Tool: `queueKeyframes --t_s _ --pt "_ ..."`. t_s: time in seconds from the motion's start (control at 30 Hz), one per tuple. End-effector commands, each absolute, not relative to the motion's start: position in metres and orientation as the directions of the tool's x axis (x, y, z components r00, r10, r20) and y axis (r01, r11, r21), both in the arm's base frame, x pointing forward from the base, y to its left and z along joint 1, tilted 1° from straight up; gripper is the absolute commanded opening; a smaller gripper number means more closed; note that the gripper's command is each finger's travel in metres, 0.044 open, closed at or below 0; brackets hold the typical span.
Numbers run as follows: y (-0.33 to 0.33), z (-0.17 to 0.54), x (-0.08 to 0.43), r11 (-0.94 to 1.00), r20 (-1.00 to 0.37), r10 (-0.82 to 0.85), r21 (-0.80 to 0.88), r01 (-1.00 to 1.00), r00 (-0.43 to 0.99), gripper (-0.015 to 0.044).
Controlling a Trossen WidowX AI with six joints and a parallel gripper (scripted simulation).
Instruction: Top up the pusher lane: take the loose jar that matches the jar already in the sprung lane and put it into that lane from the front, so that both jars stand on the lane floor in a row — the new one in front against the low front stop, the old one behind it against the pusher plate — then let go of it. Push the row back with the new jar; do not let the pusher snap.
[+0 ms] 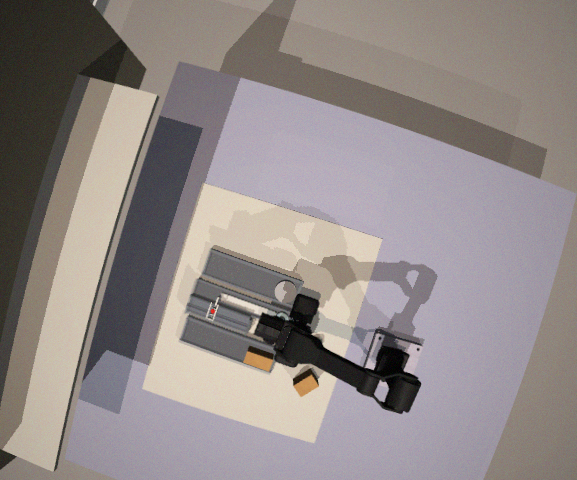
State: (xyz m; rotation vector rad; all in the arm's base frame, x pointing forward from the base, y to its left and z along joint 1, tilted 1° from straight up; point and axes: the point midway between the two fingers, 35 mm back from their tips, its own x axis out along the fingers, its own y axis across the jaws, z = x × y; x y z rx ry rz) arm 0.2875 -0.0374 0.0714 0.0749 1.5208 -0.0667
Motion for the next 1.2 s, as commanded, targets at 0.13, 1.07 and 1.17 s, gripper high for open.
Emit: queueKeyframes --t_s 0.13,1.07,1.17 --pt "-0.038 0.065 0.288 0.996 -0.999 0.0 0.004 0.094 0.042 0.0" --pt "-0.039 0.065 0.299 0.996 -0.999 0.0 0.004 0.094 0.043 0.0" --pt "-0.039 0.065 0.3 0.996 -0.999 0.0 0.004 0.094 0.043 0.0"
